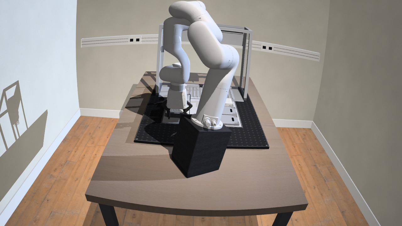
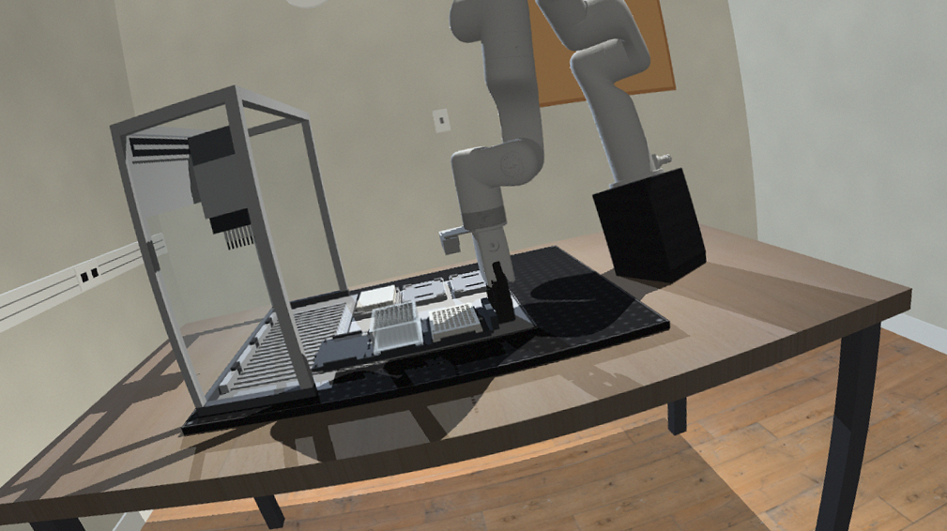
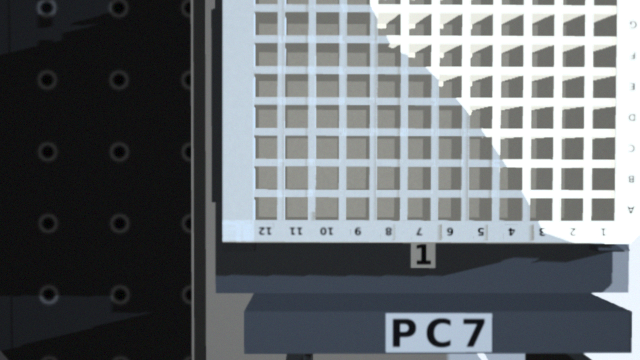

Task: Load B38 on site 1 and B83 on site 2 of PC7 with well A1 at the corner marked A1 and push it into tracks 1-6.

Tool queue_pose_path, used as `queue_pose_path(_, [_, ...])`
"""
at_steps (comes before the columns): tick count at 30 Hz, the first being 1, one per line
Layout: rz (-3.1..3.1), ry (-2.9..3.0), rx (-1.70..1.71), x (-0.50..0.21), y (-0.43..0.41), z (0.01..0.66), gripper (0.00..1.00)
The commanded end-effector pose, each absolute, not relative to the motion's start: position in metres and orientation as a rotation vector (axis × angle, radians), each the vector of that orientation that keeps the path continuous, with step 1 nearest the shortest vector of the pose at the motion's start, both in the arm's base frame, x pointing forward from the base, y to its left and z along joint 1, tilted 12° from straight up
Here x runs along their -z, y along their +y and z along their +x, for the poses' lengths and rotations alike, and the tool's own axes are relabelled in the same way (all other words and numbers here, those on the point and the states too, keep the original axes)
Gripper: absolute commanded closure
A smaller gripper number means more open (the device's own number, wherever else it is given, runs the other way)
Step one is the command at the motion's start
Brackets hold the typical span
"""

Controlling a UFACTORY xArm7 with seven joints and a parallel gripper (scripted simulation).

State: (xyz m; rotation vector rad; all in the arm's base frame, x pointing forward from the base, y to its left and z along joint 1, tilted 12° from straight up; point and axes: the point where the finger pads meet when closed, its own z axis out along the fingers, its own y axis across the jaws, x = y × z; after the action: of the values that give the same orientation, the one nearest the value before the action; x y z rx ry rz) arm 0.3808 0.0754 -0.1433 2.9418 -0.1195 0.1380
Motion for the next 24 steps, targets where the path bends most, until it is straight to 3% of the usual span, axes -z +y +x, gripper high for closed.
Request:
queue_pose_path(1, [2.943,-0.12,-0.142,0.142,0.076,0.388,0.18])
queue_pose_path(24, [2.943,-0.12,-0.142,0.14,0.074,0.408,0.18])
